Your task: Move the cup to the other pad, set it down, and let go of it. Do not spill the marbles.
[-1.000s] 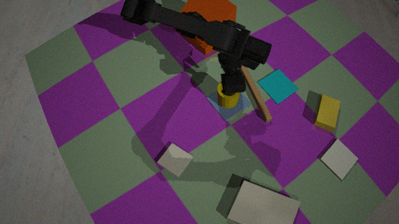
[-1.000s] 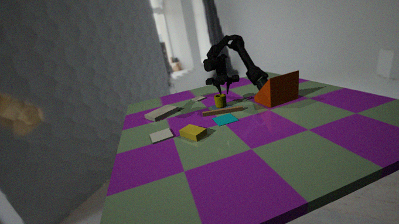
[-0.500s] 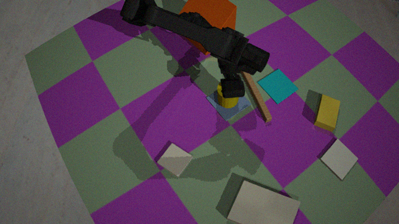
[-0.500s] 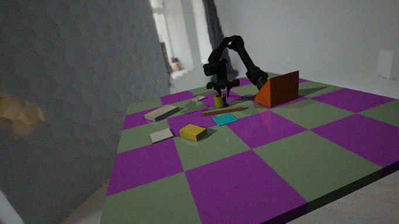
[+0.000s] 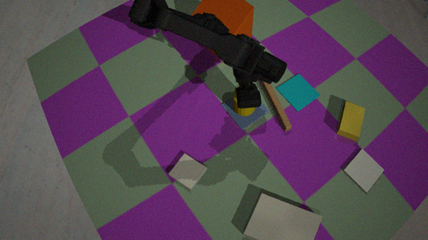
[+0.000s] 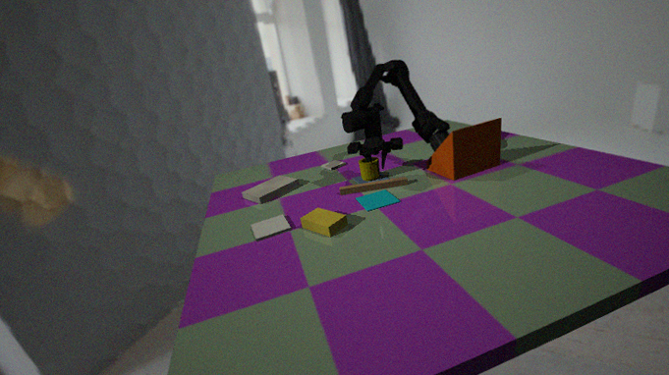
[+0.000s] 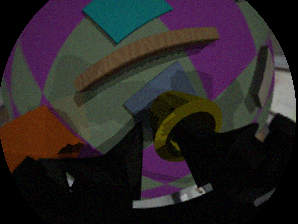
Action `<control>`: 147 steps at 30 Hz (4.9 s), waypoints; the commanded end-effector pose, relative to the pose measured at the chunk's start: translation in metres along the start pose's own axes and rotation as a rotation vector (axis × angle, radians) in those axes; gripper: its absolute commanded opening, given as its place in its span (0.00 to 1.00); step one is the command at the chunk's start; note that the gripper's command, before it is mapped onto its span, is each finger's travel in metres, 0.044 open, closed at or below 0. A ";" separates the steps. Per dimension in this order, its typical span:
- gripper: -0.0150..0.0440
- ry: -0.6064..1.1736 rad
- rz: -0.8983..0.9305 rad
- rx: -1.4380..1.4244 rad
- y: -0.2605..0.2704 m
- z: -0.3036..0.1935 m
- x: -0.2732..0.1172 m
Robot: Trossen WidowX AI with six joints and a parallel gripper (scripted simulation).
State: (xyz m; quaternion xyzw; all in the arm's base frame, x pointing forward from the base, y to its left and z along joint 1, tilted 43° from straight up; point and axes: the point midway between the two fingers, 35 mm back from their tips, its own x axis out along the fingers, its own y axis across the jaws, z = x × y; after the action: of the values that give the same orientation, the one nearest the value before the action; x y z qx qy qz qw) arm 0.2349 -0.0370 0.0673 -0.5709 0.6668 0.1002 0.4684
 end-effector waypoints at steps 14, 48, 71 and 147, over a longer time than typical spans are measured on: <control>0.38 0.000 0.000 0.000 0.000 0.000 0.000; 0.25 0.011 0.003 -0.017 0.006 -0.002 -0.043; 0.25 0.007 0.003 -0.013 0.009 0.012 -0.043; 0.25 -0.005 0.003 -0.005 0.041 0.152 -0.047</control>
State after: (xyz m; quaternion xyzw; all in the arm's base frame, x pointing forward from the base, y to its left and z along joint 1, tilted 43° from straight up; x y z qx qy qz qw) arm 0.2706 0.1022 0.0049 -0.5725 0.6680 0.1039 0.4639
